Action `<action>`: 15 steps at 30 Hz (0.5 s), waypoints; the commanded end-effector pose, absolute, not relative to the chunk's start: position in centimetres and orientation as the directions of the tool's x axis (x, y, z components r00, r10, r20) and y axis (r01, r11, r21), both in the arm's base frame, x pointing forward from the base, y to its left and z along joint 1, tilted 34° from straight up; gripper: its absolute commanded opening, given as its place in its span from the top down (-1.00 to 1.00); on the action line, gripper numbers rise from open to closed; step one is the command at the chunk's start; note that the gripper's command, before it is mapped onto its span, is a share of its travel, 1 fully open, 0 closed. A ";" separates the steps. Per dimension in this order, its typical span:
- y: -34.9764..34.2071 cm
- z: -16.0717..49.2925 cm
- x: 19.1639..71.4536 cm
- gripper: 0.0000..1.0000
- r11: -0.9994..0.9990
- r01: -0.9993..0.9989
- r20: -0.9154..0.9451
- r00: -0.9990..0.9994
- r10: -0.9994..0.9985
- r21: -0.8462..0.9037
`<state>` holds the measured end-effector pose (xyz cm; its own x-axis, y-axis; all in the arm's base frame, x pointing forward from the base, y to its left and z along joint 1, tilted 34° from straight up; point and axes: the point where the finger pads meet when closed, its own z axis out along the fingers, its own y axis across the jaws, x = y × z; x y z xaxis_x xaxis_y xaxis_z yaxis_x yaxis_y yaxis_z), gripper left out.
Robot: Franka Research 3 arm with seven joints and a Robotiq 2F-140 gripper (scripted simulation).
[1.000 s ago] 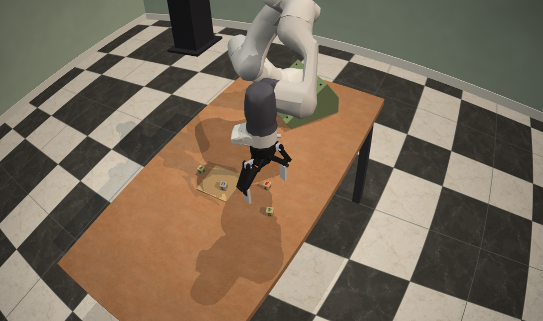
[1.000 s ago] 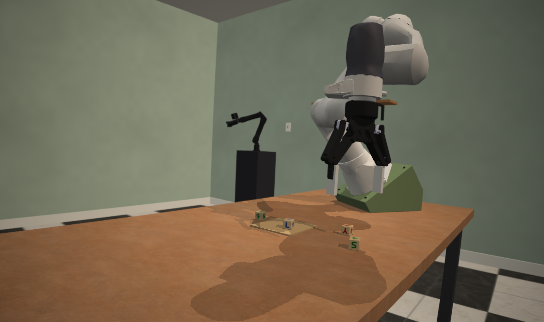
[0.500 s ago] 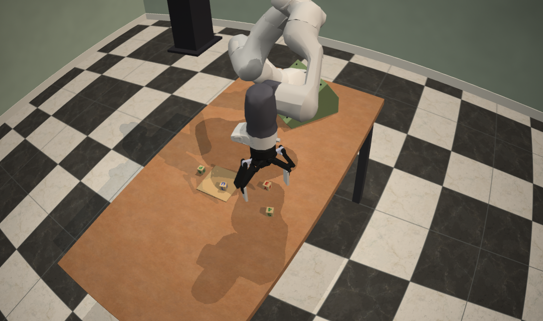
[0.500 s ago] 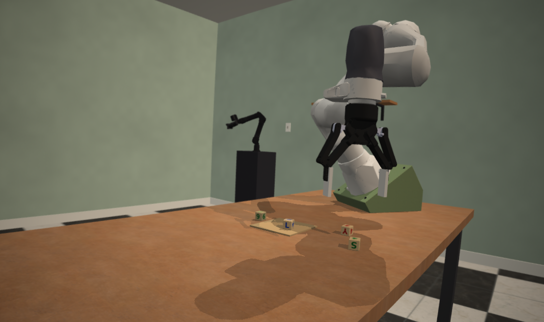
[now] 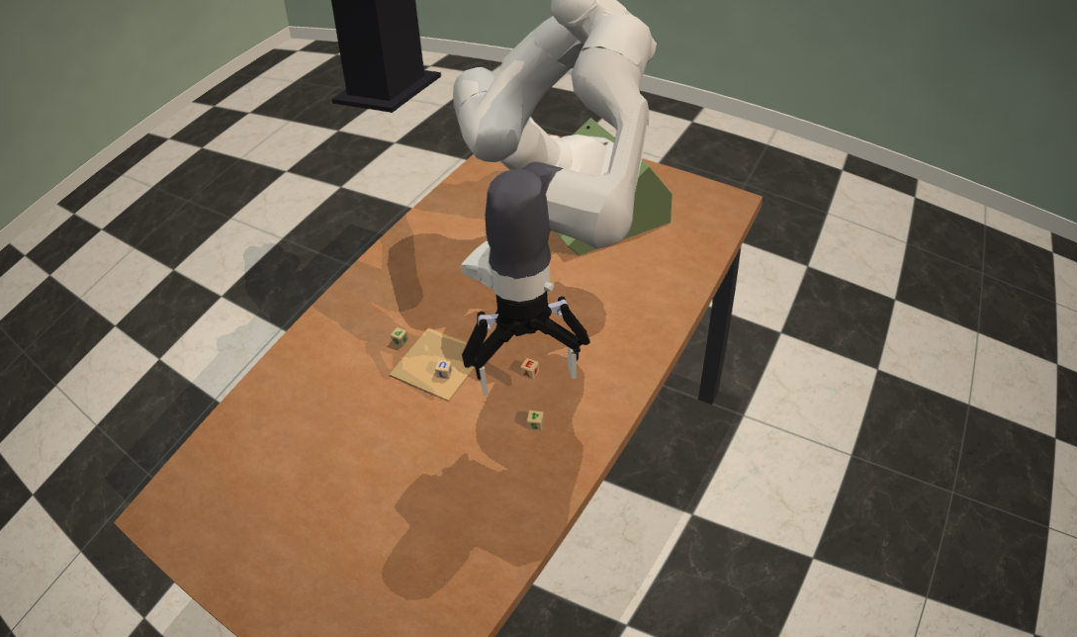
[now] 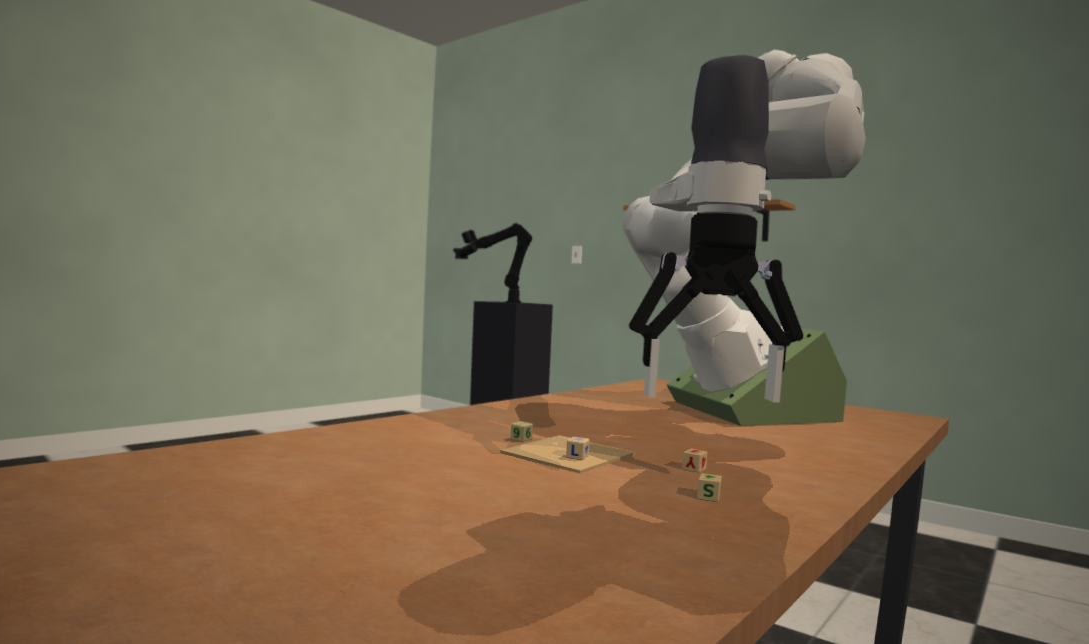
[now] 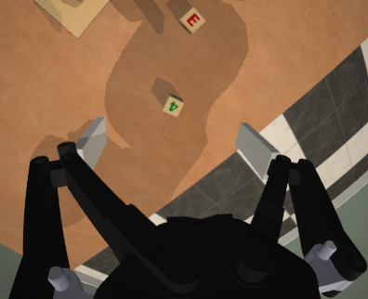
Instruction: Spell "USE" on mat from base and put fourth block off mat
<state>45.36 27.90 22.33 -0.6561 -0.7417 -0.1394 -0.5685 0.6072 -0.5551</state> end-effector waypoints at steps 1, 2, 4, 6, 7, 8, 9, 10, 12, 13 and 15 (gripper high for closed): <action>28.1 21.9 45.2 -1.00 0.707 -0.478 -0.212 -0.730 -0.649 -0.521; 28.1 21.8 45.3 -1.00 0.717 -0.466 -0.220 -0.738 -0.638 -0.518; 28.0 21.8 45.3 -1.00 0.737 -0.443 -0.236 -0.752 -0.616 -0.510; 28.0 21.7 45.3 -1.00 0.746 -0.432 -0.244 -0.758 -0.604 -0.507; 28.0 21.7 45.3 -1.00 0.746 -0.432 -0.244 -0.758 -0.604 -0.507; 28.0 21.6 45.4 -1.00 0.771 -0.400 -0.265 -0.775 -0.573 -0.496; 28.0 21.6 45.4 -1.00 0.779 -0.388 -0.273 -0.781 -0.561 -0.492; 28.0 21.5 45.5 -1.00 0.788 -0.376 -0.281 -0.787 -0.549 -0.487; 28.0 21.4 45.5 -1.00 0.805 -0.352 -0.296 -0.798 -0.525 -0.478; 28.0 21.4 45.6 -1.00 0.813 -0.339 -0.304 -0.804 -0.512 -0.473; 28.0 21.3 45.6 -1.00 0.829 -0.314 -0.319 -0.813 -0.487 -0.464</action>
<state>45.73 27.78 21.70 -0.7665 -0.5862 -0.2624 -0.4070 0.7594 -0.5076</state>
